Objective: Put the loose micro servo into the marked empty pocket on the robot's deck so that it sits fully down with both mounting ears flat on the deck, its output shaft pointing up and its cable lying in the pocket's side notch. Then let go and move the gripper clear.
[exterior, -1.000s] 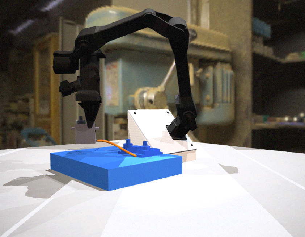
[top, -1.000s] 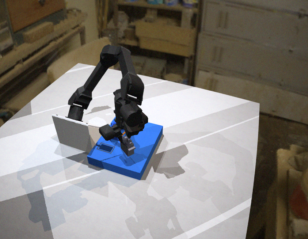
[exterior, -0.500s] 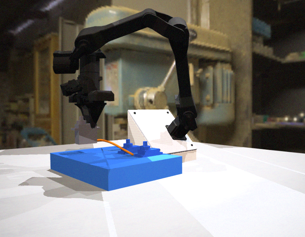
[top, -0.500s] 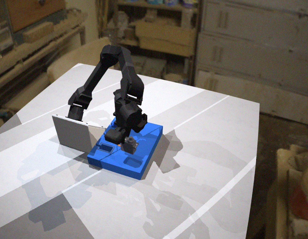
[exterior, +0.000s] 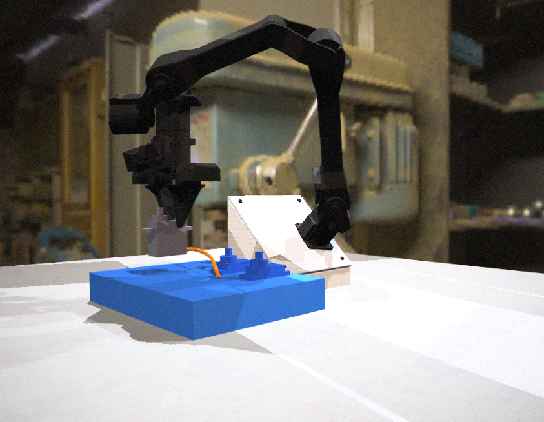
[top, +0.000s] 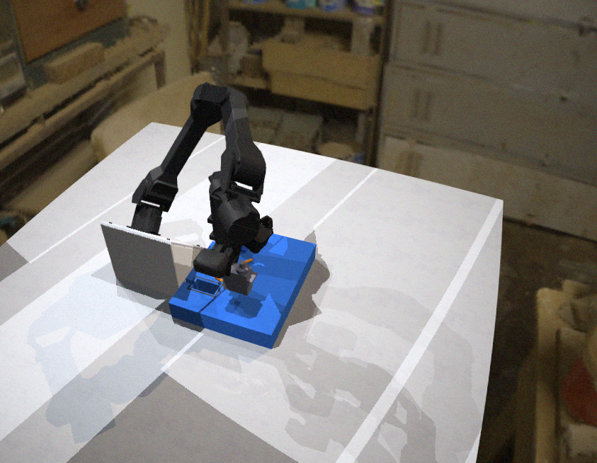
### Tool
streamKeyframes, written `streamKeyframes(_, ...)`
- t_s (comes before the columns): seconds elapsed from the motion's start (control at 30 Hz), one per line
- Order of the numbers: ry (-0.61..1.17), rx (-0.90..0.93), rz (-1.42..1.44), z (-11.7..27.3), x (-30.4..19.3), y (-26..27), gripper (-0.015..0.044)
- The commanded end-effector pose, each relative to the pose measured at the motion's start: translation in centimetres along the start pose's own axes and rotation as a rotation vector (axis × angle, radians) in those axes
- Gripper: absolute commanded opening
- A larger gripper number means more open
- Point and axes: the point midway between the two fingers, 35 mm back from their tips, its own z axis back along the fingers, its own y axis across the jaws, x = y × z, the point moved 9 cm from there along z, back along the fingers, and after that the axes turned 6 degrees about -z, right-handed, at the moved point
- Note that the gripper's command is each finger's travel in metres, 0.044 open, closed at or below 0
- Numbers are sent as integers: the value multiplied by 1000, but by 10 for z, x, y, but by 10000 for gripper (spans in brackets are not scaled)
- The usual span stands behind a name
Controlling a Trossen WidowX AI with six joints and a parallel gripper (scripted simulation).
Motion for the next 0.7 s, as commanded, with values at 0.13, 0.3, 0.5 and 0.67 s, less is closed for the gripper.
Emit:
streamKeyframes(0.13, -5, -8, 4, 2, -32, -4, 0)
streamKeyframes(0.3, -4, -8, 3, 2, -57, -7, 0)
streamKeyframes(0.5, -3, -8, 2, 2, -83, -10, 0)
streamKeyframes(0.67, -3, -8, 2, -1, -84, -10, 0)
